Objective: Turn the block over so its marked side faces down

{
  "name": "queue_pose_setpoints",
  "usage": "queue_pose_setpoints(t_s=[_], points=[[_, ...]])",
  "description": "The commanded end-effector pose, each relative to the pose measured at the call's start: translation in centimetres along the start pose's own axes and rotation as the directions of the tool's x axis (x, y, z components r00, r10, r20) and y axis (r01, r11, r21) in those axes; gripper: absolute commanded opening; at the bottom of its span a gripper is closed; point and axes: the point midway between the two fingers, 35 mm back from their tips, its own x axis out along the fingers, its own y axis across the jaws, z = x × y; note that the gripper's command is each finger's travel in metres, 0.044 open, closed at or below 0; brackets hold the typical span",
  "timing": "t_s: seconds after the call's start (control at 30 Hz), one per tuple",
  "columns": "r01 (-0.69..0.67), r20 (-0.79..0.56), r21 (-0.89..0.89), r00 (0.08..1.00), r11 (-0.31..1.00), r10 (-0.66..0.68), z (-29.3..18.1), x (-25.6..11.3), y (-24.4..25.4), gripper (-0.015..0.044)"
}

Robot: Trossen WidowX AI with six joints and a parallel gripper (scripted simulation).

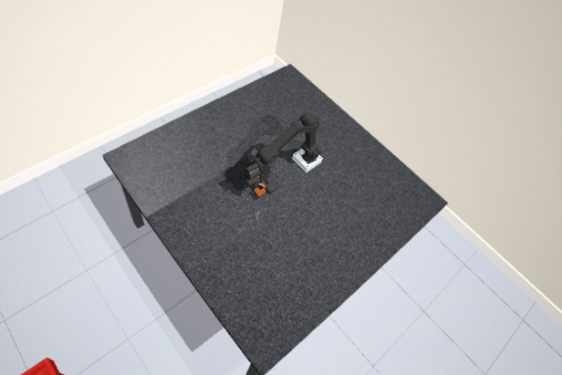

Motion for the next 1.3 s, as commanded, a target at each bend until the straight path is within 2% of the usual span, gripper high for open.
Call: queue_pose_setpoints(t_s=[0.0, 0.5, 0.83, 1.27], points=[[0.006, -0.017, 0.004, 1.0, 1.0, -0.005, -0.4, 1.1, -0.1, 0.044], [0.006, -0.017, 0.004, 1.0, 1.0, -0.005, -0.4, 3.1, -0.1, 0.044], [0.006, -0.017, 0.004, 1.0, 1.0, -0.005, -0.4, 3.1, -0.1, 0.0177], [0.006, -0.017, 0.004, 1.0, 1.0, -0.005, -0.4, 3.1, -0.1, 0.0091]])
